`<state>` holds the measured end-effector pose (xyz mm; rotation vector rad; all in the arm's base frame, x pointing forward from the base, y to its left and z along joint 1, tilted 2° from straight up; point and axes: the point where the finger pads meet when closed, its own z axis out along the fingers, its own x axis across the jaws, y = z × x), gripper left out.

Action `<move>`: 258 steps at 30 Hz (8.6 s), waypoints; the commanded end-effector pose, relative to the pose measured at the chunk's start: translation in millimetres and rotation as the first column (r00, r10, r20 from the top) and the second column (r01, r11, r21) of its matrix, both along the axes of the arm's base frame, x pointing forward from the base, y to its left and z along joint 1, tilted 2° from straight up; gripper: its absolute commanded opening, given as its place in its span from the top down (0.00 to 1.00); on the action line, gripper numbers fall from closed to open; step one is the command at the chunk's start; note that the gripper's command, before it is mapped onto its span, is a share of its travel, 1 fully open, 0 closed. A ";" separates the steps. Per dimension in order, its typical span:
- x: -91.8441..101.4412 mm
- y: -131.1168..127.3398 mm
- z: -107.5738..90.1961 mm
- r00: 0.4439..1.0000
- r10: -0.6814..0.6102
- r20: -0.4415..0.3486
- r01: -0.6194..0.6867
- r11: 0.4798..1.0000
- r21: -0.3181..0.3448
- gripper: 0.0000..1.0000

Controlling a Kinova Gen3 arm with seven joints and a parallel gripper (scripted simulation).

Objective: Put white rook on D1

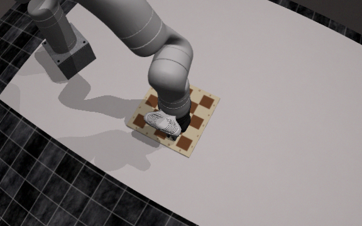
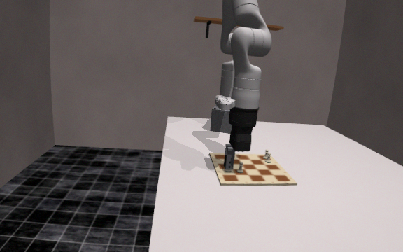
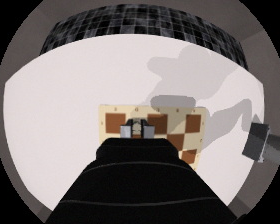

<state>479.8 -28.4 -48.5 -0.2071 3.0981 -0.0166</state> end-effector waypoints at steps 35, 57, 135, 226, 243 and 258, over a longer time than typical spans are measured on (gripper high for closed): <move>0.9 0.0 -2.7 1.000 0.000 0.002 0.000 1.000 0.000 1.00; 0.9 0.0 -2.7 1.000 0.000 0.002 0.000 1.000 0.000 1.00; -2.6 0.7 87.2 1.000 0.000 0.002 0.000 1.000 0.000 0.00; -5.6 1.4 163.1 1.000 0.000 0.002 0.000 1.000 0.000 0.00; -5.6 1.4 163.1 1.000 0.000 0.002 0.000 1.000 0.000 0.00; -5.6 1.4 163.1 1.000 0.000 0.002 0.000 1.000 0.000 0.00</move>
